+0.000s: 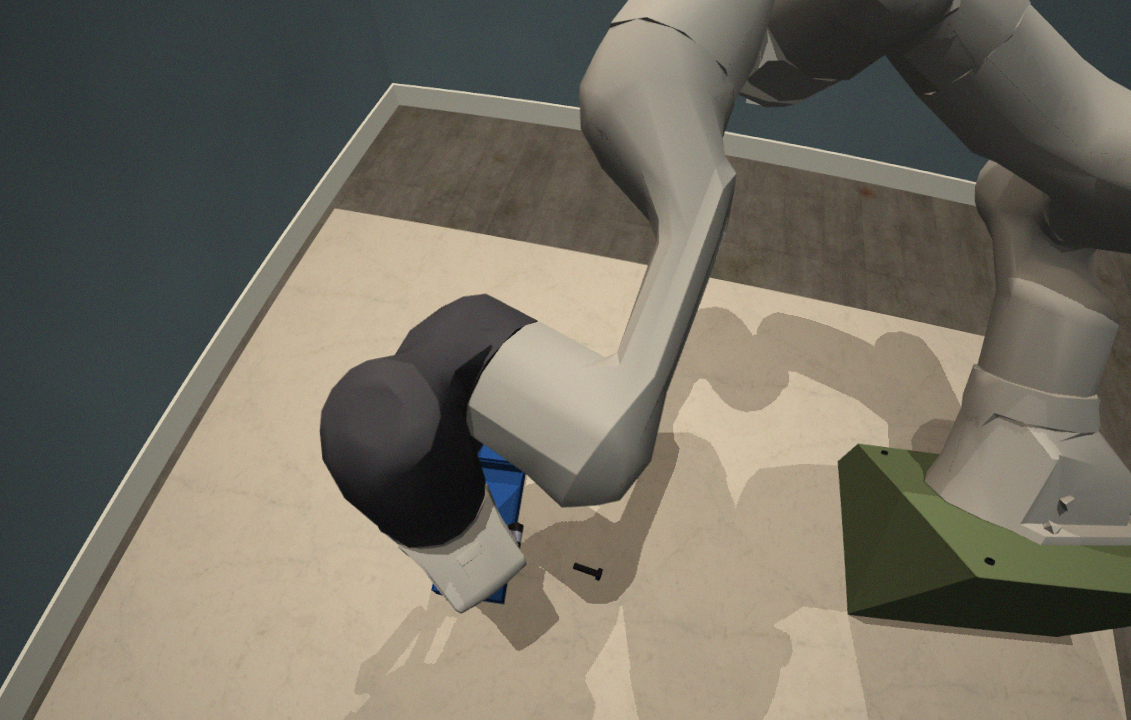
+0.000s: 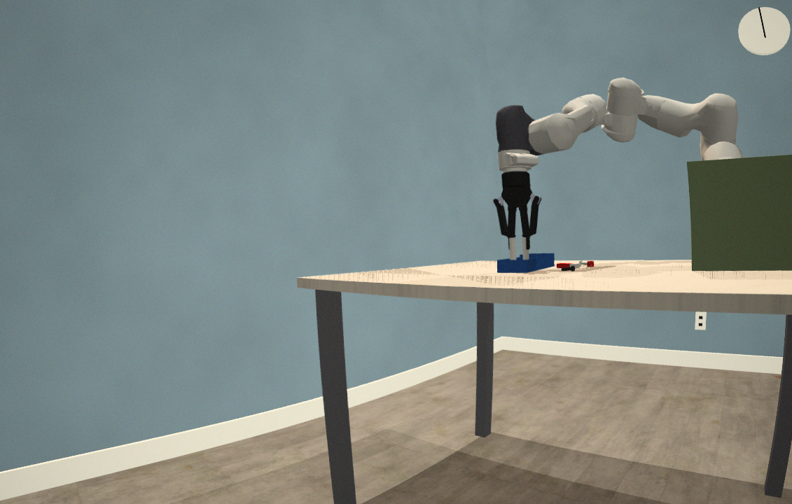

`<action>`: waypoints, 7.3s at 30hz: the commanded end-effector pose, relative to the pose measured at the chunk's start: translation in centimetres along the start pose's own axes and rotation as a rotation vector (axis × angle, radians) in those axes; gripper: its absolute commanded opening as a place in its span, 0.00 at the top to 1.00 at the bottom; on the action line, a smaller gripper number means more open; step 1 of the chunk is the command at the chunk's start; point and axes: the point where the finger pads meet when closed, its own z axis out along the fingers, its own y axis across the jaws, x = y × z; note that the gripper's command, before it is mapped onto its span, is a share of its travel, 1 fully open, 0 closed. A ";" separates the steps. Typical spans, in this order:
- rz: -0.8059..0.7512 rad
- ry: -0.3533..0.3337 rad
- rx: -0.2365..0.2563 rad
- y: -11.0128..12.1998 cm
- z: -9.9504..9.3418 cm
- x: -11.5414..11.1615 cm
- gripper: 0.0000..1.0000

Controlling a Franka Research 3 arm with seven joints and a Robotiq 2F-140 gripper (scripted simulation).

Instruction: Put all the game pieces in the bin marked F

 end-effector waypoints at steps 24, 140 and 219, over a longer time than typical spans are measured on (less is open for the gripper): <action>-0.001 0.000 -0.001 0.0 -4.0 0.1 0.81; -0.914 -0.002 0.000 -15.8 -5.6 -17.9 0.81; -0.924 0.000 -0.001 -15.6 2.0 -18.1 0.81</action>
